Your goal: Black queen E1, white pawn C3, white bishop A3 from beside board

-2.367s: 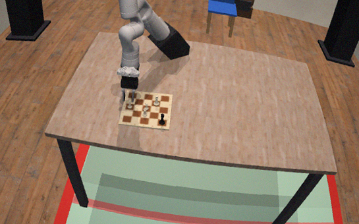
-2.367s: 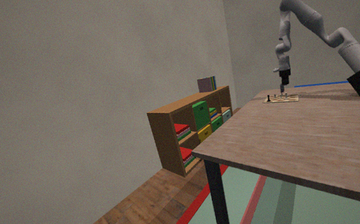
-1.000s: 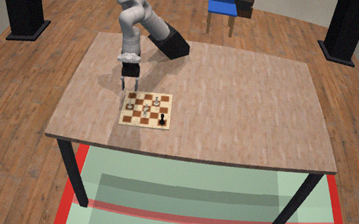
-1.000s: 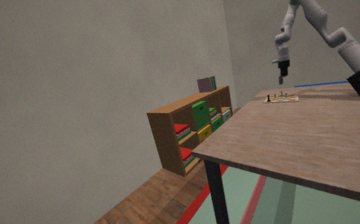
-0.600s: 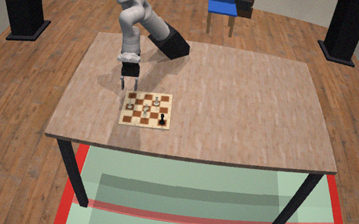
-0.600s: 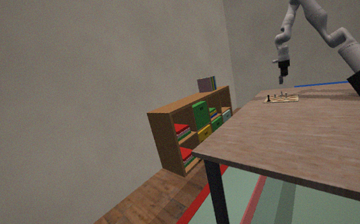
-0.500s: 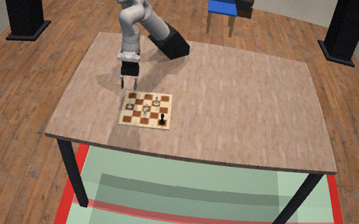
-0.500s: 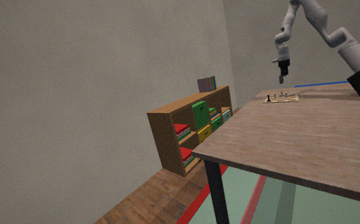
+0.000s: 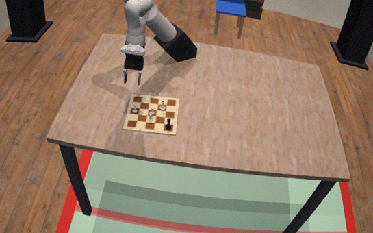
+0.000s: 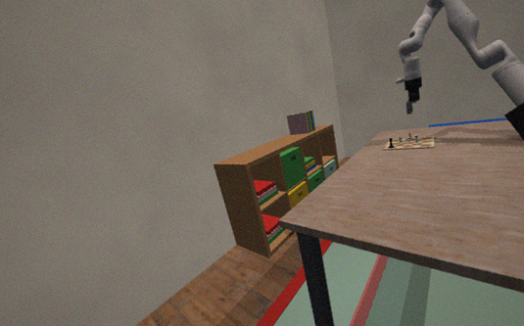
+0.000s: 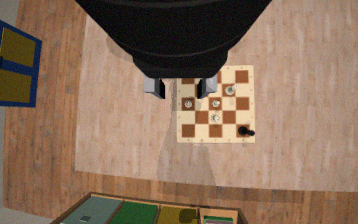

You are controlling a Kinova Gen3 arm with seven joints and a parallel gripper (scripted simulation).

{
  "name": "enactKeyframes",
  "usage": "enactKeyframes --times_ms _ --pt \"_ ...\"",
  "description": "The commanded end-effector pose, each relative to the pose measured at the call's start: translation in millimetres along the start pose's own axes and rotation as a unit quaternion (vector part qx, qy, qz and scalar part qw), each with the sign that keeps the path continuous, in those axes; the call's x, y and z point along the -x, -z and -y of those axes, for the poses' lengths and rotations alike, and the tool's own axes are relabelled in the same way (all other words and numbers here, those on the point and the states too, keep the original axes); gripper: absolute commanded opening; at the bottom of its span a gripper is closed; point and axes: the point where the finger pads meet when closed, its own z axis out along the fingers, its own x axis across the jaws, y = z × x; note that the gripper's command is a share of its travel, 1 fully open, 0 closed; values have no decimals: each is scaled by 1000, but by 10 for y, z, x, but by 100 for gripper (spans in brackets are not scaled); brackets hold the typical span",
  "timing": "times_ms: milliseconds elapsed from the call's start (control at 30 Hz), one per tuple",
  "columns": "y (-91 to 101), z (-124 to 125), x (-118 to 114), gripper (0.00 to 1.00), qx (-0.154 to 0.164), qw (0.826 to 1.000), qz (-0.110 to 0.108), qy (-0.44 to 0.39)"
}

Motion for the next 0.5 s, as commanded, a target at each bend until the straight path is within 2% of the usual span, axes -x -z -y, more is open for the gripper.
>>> enactKeyframes --times_ms 0,467 --pt "179 42 108 100 -11 1000 20 5" --pt "242 41 106 100 -11 1000 20 5"
